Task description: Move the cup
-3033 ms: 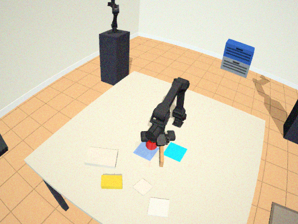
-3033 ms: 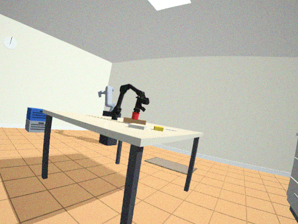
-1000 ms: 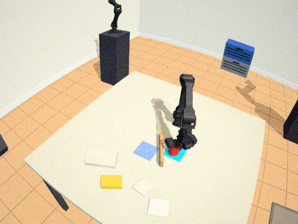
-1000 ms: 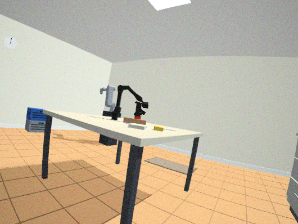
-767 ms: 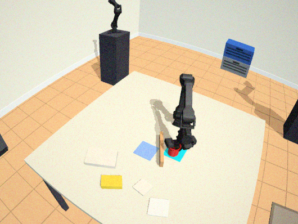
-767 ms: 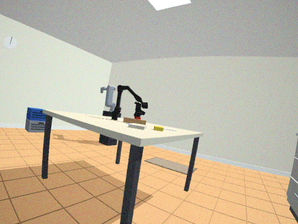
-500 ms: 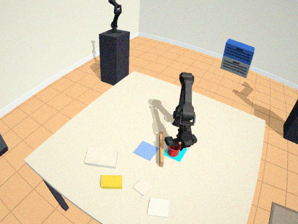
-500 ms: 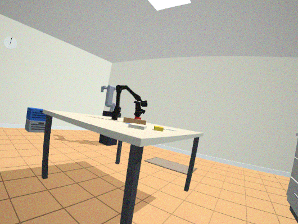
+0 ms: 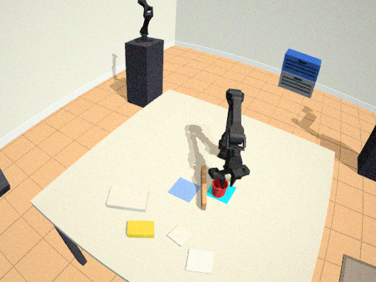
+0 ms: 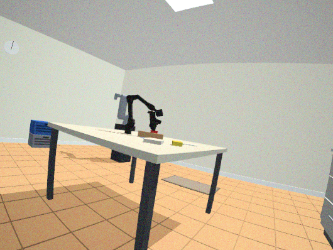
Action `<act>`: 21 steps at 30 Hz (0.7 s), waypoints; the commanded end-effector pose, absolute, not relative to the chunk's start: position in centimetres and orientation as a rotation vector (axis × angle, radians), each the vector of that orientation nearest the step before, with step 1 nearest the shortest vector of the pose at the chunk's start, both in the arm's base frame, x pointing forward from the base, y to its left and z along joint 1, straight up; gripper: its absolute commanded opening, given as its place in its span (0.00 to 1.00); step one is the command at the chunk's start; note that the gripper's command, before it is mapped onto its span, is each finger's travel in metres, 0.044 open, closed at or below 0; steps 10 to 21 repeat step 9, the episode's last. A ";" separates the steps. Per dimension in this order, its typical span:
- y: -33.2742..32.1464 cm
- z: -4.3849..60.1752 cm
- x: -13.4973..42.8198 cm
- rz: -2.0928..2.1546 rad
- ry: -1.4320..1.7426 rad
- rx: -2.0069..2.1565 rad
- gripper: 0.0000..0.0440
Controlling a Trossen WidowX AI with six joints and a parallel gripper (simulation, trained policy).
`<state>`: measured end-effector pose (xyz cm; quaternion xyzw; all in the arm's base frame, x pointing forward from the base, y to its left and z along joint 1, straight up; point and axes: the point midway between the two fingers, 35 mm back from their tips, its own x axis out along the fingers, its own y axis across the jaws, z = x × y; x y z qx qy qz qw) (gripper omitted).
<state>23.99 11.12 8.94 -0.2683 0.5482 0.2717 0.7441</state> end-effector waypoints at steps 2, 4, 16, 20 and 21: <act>11.1 9.5 23.7 0.605 1.172 -0.578 0.51; 11.1 9.9 23.7 0.606 1.159 -0.572 0.55; 11.1 10.9 23.6 0.606 1.123 -0.559 0.62; 11.1 10.9 23.6 0.606 1.123 -0.559 0.62; 11.1 10.9 23.6 0.606 1.123 -0.559 0.62</act>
